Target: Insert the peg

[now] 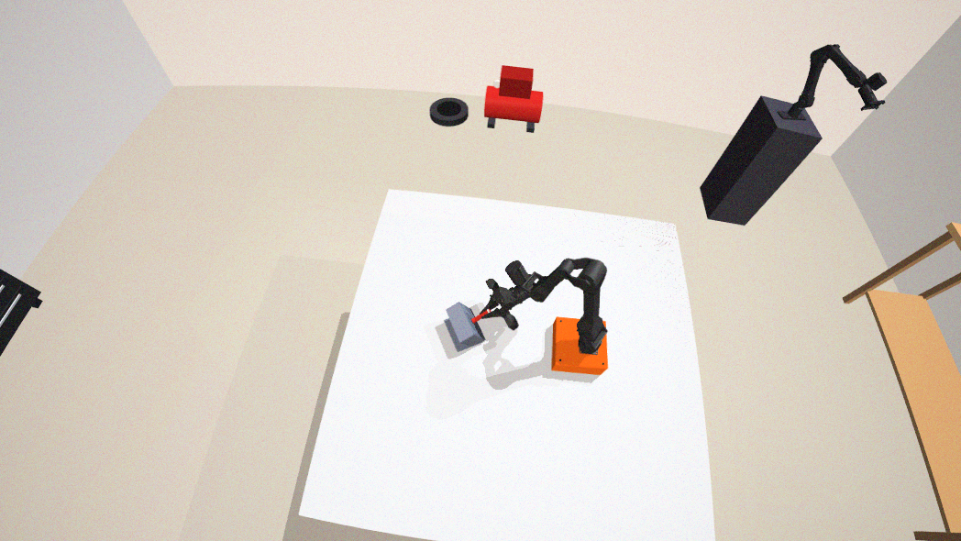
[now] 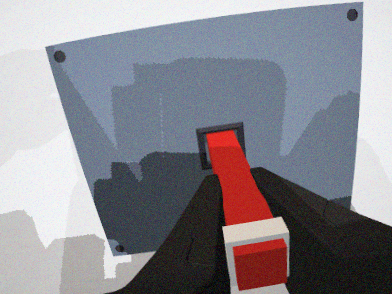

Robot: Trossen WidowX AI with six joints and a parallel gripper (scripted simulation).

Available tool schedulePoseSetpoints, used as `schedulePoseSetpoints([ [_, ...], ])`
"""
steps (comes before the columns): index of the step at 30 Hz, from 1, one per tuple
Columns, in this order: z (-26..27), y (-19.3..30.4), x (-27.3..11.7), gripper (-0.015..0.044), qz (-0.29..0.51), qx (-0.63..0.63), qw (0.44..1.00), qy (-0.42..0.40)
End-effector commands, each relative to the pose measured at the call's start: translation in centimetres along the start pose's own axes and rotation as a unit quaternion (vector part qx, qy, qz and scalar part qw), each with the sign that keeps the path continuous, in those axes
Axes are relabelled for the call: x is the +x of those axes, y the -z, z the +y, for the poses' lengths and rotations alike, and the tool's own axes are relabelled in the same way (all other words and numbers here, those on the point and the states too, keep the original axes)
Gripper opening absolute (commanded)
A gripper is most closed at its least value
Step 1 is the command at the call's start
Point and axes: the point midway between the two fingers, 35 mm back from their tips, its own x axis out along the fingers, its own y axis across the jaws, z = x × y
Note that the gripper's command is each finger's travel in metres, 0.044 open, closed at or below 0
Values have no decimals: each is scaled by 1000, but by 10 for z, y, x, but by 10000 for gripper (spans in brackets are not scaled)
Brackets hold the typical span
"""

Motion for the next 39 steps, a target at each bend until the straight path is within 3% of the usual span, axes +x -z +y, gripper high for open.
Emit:
schedulePoseSetpoints([
  [1, 0, 1, 4, 0, 1, 2, 1000, 0],
  [36, 0, 0, 17, 0, 0, 0, 1000, -1],
  [39, 0, 0, 17, 79, 0, 0, 1000, -1],
])
